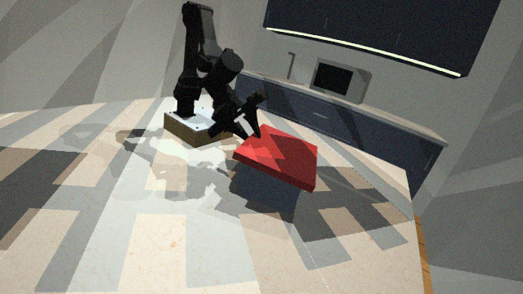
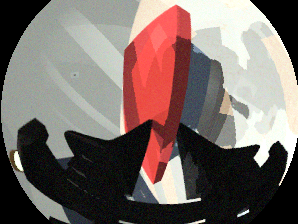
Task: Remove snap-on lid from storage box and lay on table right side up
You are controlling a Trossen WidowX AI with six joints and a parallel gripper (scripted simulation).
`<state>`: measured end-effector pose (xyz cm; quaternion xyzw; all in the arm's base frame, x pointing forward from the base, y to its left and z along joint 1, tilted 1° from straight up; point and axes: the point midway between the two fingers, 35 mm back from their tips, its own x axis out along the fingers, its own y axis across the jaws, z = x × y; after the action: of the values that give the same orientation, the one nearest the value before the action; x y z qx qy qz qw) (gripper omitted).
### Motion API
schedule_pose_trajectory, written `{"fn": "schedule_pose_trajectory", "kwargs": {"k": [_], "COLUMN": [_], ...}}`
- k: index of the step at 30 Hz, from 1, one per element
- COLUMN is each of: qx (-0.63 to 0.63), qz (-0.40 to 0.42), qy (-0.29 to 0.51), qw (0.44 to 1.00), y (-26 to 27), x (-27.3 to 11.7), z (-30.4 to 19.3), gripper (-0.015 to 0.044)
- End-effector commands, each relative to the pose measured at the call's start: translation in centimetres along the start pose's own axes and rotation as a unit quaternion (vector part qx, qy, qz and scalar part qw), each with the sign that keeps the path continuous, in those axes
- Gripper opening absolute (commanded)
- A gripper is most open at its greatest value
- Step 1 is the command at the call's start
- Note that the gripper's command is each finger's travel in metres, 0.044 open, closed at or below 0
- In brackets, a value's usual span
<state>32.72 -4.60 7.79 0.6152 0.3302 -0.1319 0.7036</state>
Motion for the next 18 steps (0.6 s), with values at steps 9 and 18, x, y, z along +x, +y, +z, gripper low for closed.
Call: {"fn": "schedule_pose_trajectory", "kwargs": {"k": [9,18], "qx": [0.002,0.002], "qz": [0.000,0.000], "qy": [-0.001,-0.001], "qw": [1.000,1.000], "y": [0.08,0.13], "x": [0.10,0.16], "z": [0.04,0.04], "gripper": [0.0000,0.0000]}}
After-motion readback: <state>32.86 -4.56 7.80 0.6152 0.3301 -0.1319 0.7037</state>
